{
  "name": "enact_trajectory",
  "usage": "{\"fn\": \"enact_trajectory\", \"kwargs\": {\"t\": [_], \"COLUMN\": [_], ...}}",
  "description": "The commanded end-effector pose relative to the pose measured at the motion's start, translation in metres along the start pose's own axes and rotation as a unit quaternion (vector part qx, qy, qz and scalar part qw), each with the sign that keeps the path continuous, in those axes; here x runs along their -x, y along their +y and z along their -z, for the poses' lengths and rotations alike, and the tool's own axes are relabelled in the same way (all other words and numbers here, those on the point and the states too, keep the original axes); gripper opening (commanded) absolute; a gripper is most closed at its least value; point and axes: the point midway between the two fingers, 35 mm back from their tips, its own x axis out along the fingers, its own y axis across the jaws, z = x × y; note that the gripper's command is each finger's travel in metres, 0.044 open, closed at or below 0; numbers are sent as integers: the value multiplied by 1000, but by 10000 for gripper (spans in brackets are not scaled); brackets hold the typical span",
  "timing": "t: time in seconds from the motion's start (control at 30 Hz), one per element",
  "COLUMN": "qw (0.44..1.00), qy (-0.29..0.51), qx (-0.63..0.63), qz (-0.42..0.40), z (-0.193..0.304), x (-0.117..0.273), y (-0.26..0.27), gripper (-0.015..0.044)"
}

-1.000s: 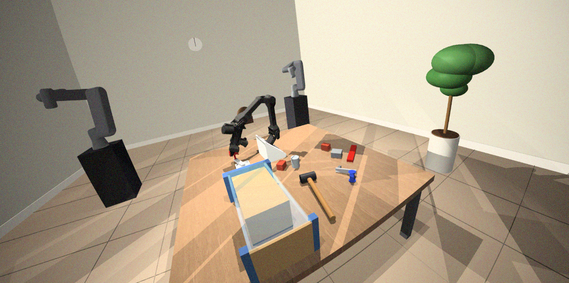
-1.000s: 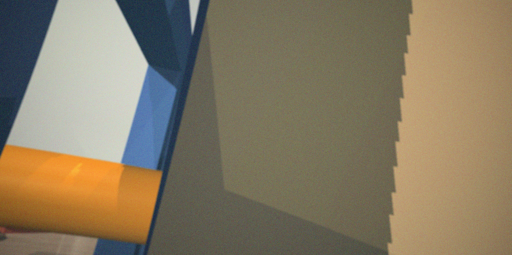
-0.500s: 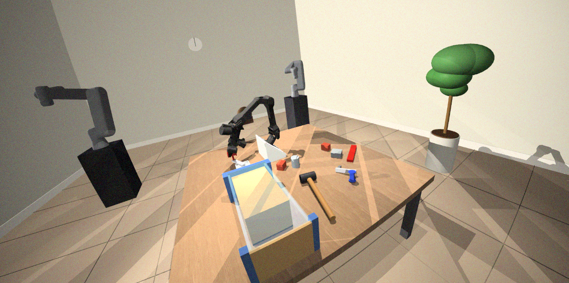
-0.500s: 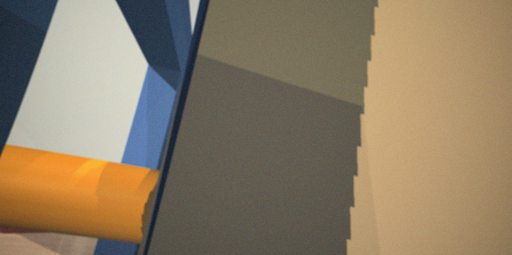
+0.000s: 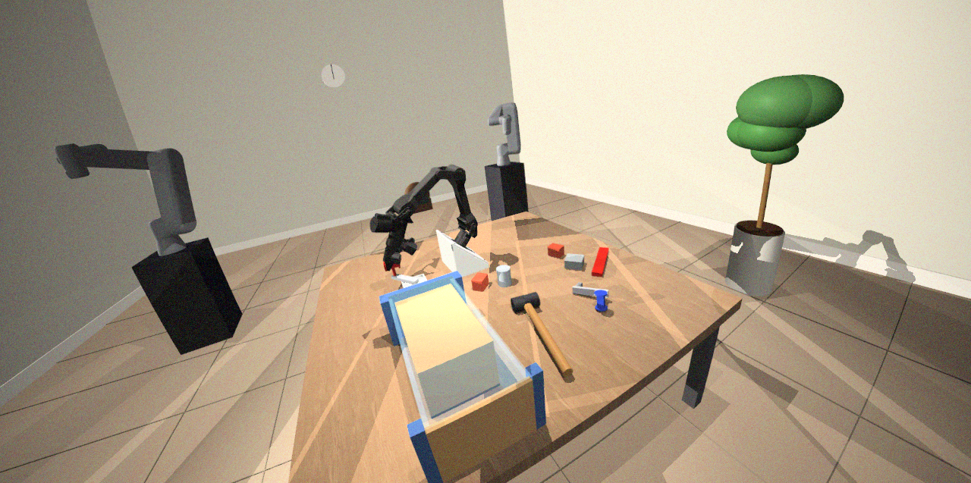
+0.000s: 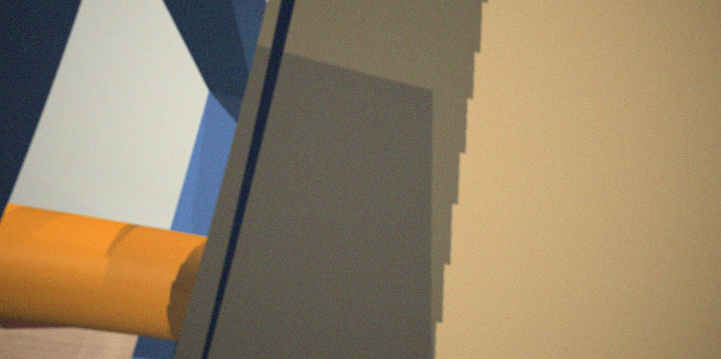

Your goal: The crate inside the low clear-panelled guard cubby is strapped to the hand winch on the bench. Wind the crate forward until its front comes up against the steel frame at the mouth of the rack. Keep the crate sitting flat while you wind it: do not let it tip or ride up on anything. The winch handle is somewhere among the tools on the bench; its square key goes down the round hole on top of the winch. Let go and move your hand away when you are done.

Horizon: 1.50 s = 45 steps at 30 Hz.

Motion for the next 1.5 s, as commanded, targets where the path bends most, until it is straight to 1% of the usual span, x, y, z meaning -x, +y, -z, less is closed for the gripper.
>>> {"fn": "enact_trajectory", "kwargs": {"t": [0.0,1.47], "qw": [1000,1000], "qy": [0,0], "qx": [1,1], "qz": [10,12], "z": [3,18], "x": [-4,-10], "y": [-10,-55], "gripper": [0,0]}}
